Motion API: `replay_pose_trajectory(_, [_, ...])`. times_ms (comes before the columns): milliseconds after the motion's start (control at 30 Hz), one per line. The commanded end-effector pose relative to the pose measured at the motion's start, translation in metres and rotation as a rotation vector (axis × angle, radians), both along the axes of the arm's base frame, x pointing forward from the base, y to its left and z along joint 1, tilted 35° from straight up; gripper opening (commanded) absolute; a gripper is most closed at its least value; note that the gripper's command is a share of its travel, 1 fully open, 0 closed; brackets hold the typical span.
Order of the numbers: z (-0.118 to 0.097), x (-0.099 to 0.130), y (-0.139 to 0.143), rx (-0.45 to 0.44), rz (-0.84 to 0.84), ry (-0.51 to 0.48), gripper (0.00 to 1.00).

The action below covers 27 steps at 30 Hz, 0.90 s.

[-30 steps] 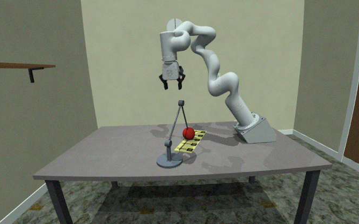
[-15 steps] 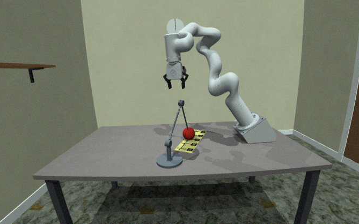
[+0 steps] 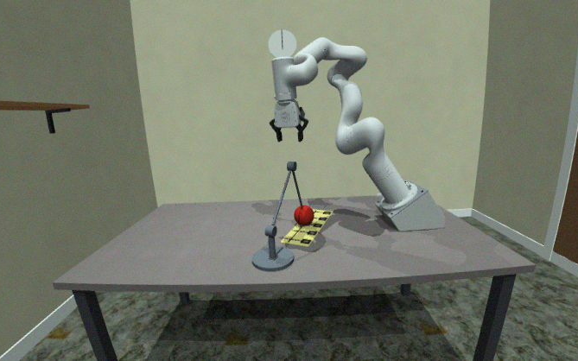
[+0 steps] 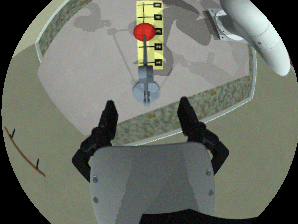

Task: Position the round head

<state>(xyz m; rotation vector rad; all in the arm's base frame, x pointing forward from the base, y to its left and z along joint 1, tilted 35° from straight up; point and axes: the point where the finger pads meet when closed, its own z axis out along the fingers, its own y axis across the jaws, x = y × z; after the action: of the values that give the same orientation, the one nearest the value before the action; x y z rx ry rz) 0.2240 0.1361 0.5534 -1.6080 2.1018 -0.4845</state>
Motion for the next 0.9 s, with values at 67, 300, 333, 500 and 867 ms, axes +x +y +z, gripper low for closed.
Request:
replay_pose_trajectory(67, [-0.005,-0.004,-0.023,0.002,0.001,0.000,1.00])
replay_pose_trajectory(300, [-0.010,-0.007,-0.043,0.002,0.000,-0.001,1.00])
replay_pose_trajectory(333, [-0.011,-0.008,-0.047,0.002,0.000,-0.001,1.00])
replay_pose_trajectory(500, [-0.016,-0.011,-0.068,0.001,-0.001,-0.001,1.00])
replay_pose_trajectory(867, [-0.026,-0.018,-0.104,-0.001,-0.004,-0.004,1.00])
